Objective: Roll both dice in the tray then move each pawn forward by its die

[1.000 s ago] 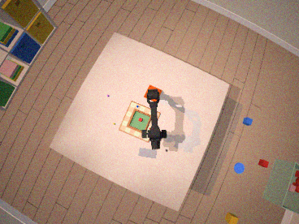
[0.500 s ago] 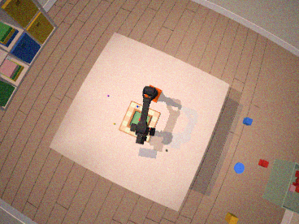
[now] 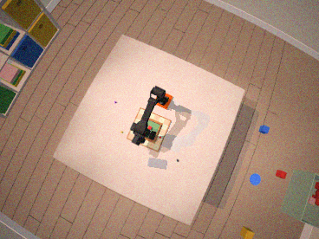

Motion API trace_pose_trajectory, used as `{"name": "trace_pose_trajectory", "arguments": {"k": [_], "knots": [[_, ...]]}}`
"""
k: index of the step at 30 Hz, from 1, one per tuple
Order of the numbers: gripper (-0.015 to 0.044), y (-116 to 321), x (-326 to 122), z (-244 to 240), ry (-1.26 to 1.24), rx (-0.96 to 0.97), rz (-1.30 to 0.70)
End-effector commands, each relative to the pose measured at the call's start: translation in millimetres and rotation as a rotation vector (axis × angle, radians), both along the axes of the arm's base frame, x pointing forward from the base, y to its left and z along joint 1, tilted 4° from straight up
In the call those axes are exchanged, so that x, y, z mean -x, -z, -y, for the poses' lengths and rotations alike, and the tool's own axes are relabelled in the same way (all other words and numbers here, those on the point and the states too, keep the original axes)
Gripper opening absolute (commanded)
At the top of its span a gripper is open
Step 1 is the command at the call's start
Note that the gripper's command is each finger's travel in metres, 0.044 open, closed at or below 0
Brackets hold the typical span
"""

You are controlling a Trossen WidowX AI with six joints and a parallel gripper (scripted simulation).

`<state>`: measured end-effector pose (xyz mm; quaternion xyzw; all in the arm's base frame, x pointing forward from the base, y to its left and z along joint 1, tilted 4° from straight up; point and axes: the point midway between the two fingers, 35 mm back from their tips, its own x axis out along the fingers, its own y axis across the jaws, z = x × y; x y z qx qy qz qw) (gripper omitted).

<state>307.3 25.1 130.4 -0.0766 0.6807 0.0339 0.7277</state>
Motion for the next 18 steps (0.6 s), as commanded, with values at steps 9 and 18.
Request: {"name": "trace_pose_trajectory", "arguments": {"k": [9, 18], "knots": [[0.0000, 6, -2, 10, 0.021, -0.039, 0.194], [0.0000, 10, -8, 9, 0.005, -0.087, 0.495]]}}
